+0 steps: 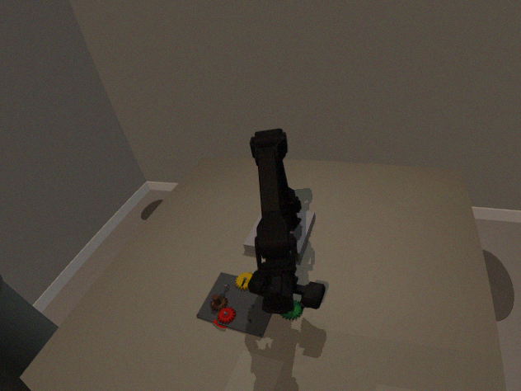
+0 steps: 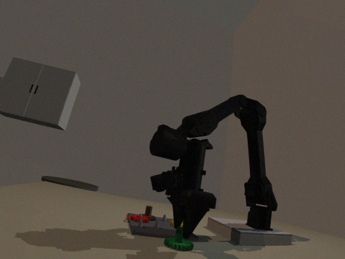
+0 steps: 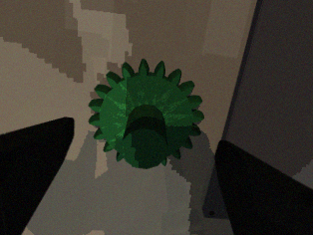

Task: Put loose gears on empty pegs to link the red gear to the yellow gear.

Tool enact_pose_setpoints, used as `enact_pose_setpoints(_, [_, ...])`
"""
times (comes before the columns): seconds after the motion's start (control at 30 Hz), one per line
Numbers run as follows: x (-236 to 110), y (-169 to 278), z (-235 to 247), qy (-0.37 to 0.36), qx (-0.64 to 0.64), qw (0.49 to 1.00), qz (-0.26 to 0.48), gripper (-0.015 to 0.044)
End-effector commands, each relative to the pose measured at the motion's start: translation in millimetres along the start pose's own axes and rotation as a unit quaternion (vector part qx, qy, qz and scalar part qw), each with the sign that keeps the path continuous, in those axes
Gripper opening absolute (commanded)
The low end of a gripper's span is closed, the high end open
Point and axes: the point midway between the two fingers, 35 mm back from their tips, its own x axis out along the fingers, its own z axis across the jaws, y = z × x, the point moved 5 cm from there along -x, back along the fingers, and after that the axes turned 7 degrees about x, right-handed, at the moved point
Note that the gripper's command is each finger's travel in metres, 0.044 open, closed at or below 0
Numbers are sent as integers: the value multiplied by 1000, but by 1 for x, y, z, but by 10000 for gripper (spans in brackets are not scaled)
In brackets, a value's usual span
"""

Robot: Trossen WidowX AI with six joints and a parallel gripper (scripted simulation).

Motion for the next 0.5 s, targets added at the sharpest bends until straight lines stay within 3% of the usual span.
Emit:
enact_pose_setpoints(0.0, [0, 0, 0, -2, 2, 1000, 0, 256])
enact_pose_setpoints(0.23, [0, 0, 0, -2, 2, 1000, 0, 72])
enact_pose_setpoints(0.47, [0, 0, 0, -2, 2, 1000, 0, 26])
